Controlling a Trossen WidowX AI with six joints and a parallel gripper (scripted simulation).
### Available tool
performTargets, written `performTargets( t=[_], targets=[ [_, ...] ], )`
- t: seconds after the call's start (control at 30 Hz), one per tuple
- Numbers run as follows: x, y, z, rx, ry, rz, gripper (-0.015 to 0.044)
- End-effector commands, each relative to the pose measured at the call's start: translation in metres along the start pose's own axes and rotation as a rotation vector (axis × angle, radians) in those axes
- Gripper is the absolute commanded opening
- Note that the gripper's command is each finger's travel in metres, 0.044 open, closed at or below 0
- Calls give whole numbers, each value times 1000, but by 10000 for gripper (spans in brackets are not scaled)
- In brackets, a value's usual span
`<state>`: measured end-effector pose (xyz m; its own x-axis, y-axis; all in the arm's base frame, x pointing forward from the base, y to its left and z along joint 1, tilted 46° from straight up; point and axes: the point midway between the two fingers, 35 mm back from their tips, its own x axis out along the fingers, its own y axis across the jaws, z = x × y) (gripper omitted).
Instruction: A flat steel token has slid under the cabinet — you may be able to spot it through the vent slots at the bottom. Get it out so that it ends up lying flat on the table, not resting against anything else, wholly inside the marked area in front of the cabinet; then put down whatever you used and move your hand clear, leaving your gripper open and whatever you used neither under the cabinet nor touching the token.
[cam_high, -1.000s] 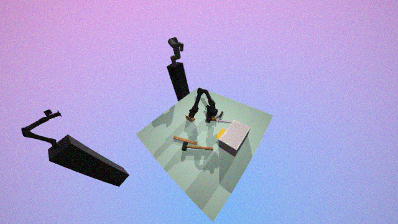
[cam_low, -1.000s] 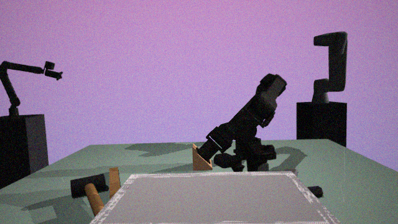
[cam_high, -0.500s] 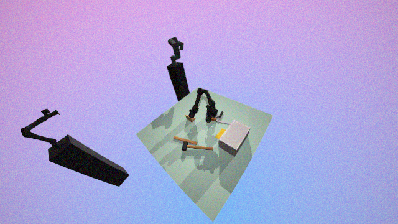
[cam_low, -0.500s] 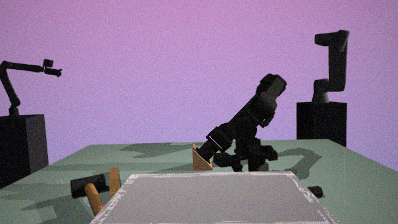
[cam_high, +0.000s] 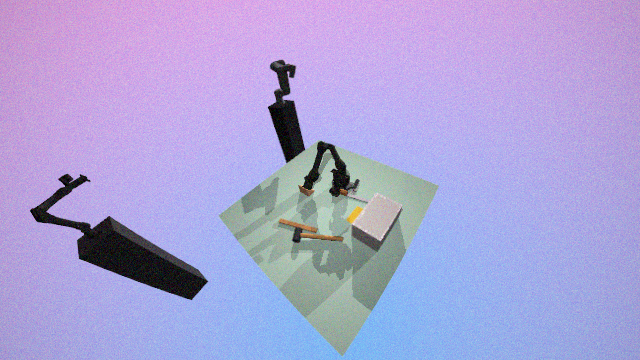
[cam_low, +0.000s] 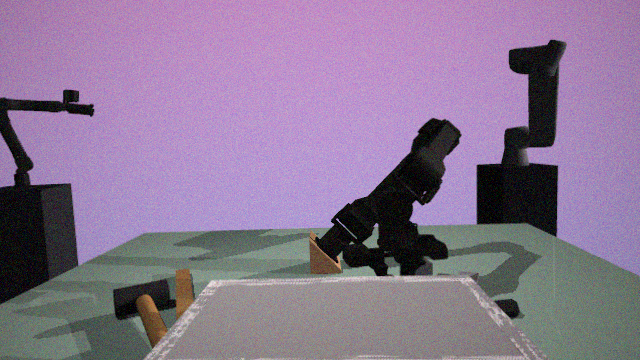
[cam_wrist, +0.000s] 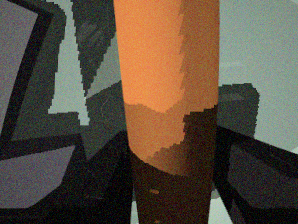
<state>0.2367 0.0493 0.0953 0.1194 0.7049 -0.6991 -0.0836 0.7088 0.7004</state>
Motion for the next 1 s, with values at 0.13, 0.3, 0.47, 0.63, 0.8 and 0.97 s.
performTargets(
  t=[0.13, 0.3, 0.47, 0.63, 0.8, 0.97],
  targets=[
    [-1, 1, 0, 61, -5, 0, 0],
    [-1, 1, 0, 101, -5, 0, 0],
    [-1, 1, 0, 140, -5, 0, 0],
    [-1, 1, 0, 180, -5, 0, 0],
    [-1, 1, 0, 219, -5, 0, 0],
    [-1, 0, 2, 224, -5, 0, 0]
  ],
)
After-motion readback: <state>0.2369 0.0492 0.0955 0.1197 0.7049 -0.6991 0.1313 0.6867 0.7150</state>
